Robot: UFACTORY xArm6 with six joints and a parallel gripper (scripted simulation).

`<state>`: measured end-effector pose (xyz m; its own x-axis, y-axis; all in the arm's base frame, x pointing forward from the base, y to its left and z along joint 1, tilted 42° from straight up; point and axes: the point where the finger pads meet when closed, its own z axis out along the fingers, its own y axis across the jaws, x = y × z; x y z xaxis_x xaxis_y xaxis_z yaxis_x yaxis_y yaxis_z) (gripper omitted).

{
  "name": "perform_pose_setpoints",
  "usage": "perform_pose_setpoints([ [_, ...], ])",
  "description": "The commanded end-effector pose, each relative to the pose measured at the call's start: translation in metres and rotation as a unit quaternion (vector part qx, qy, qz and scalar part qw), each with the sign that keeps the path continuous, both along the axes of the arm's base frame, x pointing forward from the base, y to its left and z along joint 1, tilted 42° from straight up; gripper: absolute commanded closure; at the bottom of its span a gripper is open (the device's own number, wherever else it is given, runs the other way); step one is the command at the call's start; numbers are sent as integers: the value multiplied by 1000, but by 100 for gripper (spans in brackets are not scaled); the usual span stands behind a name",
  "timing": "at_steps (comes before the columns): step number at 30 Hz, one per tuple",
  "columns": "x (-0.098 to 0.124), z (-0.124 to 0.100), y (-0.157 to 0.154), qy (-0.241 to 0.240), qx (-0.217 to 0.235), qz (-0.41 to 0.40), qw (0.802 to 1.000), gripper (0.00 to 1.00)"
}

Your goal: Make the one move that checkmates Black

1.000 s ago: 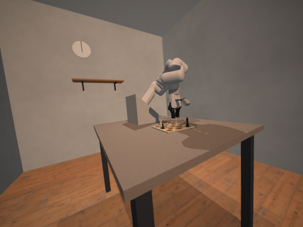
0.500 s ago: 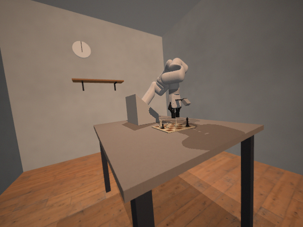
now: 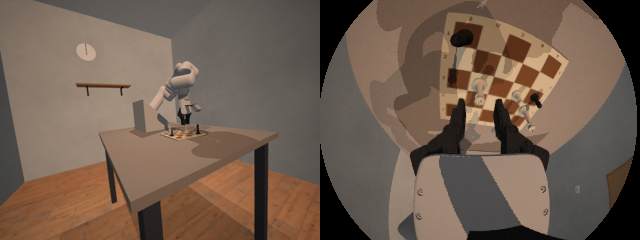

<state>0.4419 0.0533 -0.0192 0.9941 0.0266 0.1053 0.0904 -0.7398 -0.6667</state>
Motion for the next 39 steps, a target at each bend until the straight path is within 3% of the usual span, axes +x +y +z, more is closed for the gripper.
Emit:
perform_pose_setpoints([
  [1, 1, 1, -1, -1, 0, -1, 1000, 58],
  [19, 1, -1, 1, -1, 0, -1, 1000, 58],
  [39, 3, -26, 24, -1, 0, -1, 1000, 58],
])
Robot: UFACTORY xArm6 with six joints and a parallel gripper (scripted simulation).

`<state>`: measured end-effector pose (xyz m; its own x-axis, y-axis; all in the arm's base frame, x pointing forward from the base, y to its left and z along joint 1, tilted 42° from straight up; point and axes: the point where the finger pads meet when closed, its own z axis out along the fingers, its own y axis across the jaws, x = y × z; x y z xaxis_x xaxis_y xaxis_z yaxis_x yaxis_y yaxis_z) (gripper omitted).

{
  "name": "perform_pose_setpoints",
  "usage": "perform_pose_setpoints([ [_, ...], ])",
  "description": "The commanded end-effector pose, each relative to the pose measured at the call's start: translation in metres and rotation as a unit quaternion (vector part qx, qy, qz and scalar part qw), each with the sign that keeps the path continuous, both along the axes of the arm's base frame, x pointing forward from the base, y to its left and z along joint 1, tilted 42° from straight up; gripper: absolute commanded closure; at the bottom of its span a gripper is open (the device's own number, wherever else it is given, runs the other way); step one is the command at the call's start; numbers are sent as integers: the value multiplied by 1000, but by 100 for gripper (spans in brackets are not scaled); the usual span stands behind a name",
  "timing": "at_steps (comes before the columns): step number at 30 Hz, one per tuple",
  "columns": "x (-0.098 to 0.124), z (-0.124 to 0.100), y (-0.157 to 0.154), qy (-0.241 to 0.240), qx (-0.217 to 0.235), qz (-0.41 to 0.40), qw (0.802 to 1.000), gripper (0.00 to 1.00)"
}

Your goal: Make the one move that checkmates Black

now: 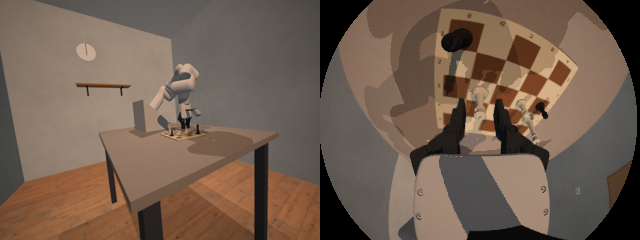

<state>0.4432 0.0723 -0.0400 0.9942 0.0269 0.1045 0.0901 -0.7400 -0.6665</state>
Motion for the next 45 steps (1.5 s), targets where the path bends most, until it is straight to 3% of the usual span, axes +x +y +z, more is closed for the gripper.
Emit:
perform_pose_setpoints([
  [1, 2, -6, 5, -2, 0, -1, 1000, 58],
  [42, 2, -7, 6, -2, 0, -1, 1000, 58],
  [43, 2, -7, 6, -2, 0, -1, 1000, 100],
  [45, 2, -7, 6, -2, 0, -1, 1000, 100],
])
